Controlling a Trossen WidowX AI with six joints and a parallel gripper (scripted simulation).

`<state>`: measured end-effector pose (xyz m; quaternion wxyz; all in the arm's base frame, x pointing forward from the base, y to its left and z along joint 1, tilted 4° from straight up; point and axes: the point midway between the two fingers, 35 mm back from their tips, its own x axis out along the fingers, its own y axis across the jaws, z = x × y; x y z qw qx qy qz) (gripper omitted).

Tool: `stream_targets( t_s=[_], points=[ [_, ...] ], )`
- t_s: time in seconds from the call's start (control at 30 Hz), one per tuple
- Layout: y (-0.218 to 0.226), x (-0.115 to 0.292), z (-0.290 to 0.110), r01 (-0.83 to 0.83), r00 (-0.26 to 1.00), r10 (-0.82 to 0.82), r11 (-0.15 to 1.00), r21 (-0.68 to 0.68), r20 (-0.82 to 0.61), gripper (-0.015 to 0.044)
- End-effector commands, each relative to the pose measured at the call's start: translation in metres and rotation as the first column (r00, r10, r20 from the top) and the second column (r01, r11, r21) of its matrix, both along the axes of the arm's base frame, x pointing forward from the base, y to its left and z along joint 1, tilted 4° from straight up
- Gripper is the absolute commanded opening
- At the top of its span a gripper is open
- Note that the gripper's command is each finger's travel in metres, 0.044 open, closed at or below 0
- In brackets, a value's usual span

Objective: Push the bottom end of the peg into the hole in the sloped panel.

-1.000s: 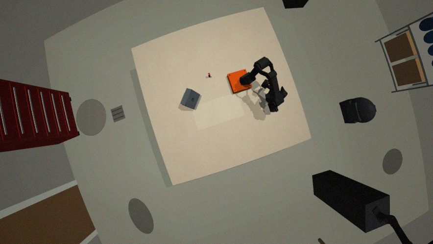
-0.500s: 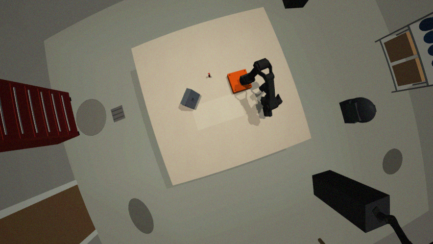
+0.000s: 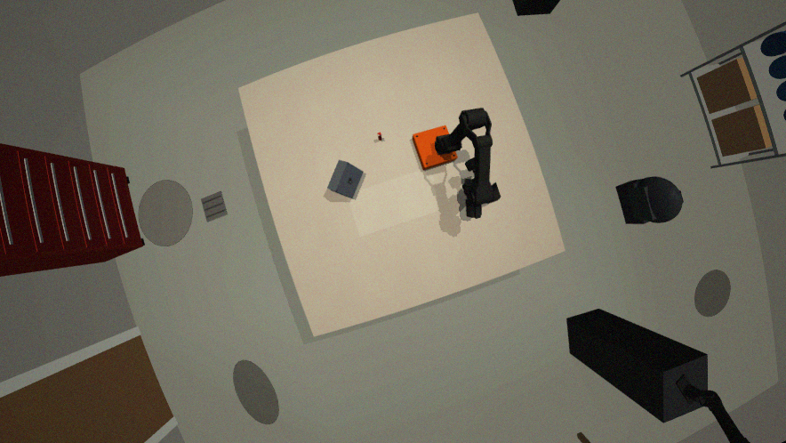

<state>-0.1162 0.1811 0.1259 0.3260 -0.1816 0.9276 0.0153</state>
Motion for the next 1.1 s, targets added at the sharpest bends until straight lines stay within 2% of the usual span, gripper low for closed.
stream_targets(
  t_s=[0.0, 0.53, 1.07],
  points=[
    [0.008, 0.013, -0.002, 0.071, 0.997, -0.070, 0.997, -0.009, 0.035, 0.0440],
    [0.028, 0.063, -0.012, 0.321, 0.937, -0.310, 0.946, -0.046, 0.157, 0.0440],
    [0.037, 0.118, -0.021, 0.578, 0.792, -0.537, 0.813, -0.074, 0.292, 0.0440]
  ],
)
